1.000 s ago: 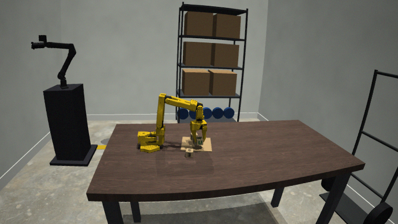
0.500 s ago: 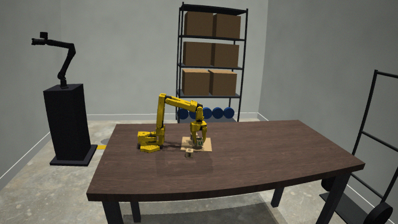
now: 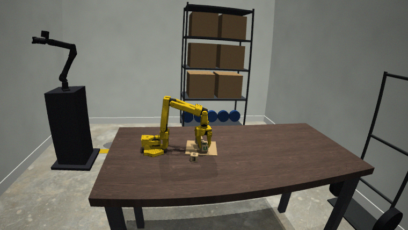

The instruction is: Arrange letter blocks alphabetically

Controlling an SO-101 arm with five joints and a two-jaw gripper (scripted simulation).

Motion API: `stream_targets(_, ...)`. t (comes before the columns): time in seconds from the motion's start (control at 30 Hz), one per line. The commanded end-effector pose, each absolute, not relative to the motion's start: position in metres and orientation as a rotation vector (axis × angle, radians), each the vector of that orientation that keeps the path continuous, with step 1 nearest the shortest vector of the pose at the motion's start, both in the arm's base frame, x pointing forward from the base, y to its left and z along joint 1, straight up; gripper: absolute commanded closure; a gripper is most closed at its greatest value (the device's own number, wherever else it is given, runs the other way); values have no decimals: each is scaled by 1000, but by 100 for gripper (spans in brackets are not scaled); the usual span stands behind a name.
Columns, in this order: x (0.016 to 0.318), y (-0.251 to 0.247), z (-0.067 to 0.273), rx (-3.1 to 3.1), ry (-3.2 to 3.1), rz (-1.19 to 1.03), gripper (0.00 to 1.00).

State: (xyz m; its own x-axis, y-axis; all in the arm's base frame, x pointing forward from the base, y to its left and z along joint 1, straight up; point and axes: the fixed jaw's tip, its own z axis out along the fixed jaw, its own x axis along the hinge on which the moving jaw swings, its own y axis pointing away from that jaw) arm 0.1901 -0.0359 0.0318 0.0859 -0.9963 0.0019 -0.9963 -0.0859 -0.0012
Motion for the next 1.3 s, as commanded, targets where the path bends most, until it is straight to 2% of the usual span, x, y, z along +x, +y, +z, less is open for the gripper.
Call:
stream_targets(0.0,204,-39,48,2357,-2164,156,100)
stream_targets(1.13,205,-39,37,2357,-2164,156,100)
stream_targets(1.27,205,-39,37,2357,-2164,156,96)
